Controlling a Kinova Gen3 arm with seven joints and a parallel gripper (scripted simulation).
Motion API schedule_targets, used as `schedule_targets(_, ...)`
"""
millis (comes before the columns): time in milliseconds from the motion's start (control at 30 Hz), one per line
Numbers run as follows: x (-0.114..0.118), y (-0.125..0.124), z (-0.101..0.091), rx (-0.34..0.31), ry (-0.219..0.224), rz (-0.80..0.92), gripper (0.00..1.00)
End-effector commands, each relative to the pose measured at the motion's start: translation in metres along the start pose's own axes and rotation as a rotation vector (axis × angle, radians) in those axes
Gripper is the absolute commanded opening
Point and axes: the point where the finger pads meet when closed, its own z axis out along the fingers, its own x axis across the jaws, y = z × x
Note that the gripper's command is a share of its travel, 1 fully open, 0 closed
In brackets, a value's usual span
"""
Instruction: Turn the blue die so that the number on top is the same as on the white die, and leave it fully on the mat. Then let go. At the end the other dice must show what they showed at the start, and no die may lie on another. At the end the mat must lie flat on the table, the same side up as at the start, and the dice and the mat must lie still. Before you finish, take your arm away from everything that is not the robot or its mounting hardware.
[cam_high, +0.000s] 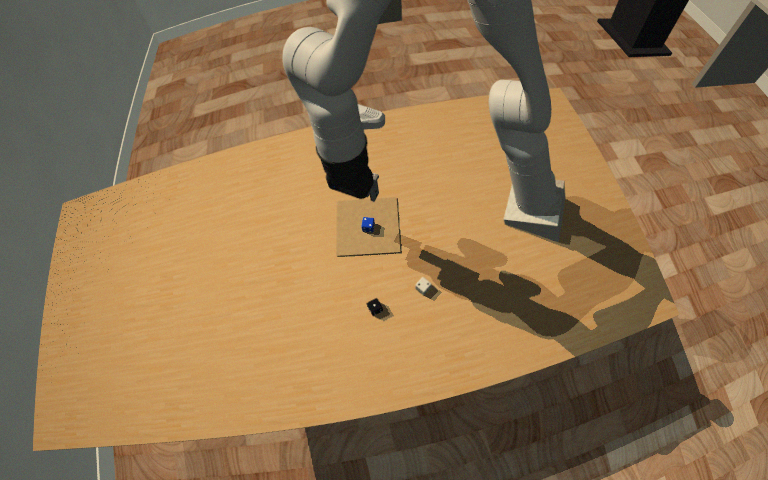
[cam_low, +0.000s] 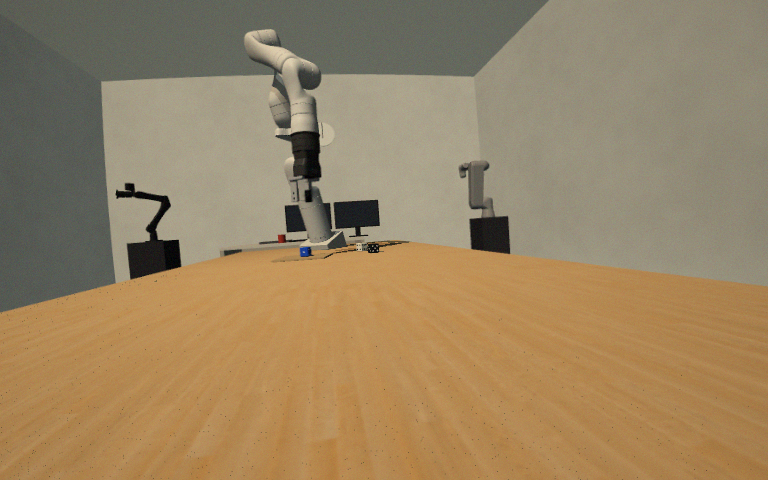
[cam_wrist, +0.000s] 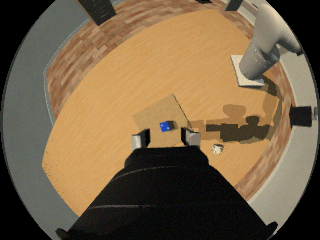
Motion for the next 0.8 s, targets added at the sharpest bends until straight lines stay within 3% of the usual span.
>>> schedule_targets(0,-0.002,0.003,-0.015,-0.015,-0.009,-0.001,1.0)
schedule_targets(300,-0.002,0.003,-0.027,-0.015,-0.009,-0.001,1.0)
schedule_targets(767,-0.002,0.003,-0.028,-0.015,-0.009,-0.001,1.0)
